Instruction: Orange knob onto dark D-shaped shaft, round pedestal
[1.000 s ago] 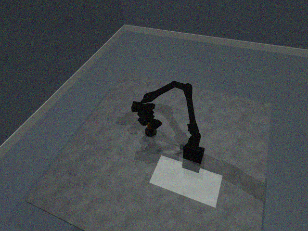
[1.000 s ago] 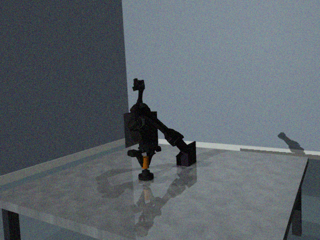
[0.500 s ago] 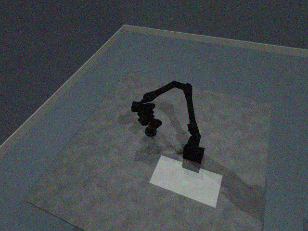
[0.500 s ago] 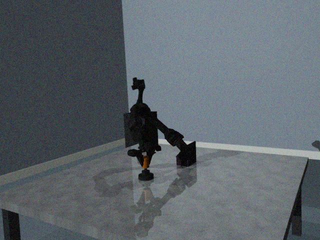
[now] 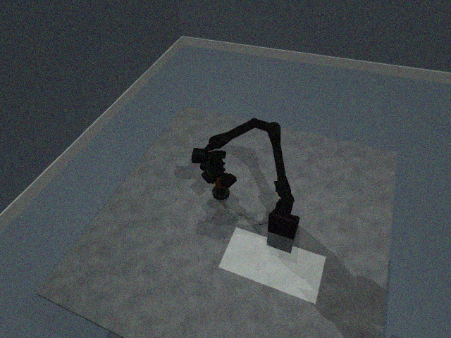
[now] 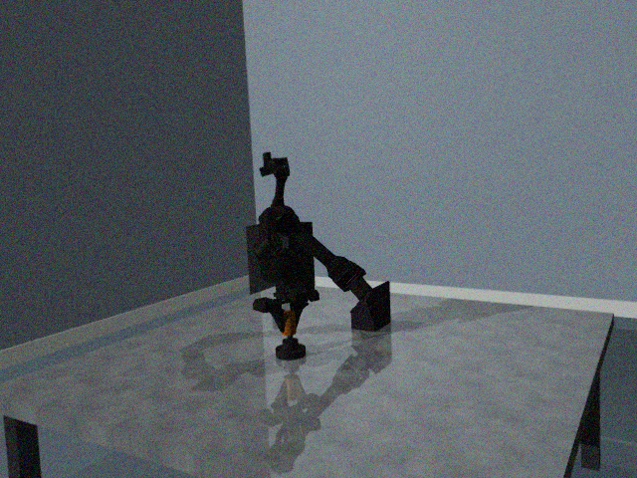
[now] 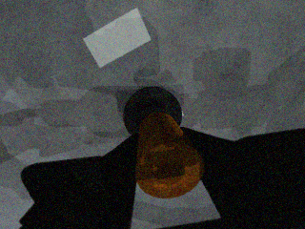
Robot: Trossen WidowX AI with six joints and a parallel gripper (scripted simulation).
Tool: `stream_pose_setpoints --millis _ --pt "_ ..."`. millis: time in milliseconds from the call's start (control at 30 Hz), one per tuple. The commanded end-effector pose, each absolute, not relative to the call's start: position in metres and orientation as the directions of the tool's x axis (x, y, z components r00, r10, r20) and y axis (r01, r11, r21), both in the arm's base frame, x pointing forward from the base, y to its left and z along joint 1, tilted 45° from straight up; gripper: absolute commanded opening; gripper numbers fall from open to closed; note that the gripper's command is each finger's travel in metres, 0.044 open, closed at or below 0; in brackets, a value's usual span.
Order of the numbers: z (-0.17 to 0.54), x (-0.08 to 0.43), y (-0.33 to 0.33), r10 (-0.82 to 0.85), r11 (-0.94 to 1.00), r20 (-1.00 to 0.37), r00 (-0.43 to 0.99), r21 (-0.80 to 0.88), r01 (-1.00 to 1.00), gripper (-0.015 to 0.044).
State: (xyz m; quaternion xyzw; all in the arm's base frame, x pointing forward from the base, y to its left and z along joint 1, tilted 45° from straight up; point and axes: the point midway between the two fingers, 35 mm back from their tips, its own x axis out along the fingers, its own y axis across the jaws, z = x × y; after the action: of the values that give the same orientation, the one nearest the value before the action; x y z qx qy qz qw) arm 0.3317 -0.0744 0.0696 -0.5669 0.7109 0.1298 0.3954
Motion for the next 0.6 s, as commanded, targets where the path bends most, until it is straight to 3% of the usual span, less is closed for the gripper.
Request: stream_pose_setpoints --millis 0,567 --pt "0.0716 0.3337 -0.0737 -0.704 0.317 -0.709 -0.036 -0.269 -0.909 0.0" --pt "0.0685 0.3289 -0.0719 -0.704 0.317 -0.71 -0.036 -0.269 -0.91 0.0"
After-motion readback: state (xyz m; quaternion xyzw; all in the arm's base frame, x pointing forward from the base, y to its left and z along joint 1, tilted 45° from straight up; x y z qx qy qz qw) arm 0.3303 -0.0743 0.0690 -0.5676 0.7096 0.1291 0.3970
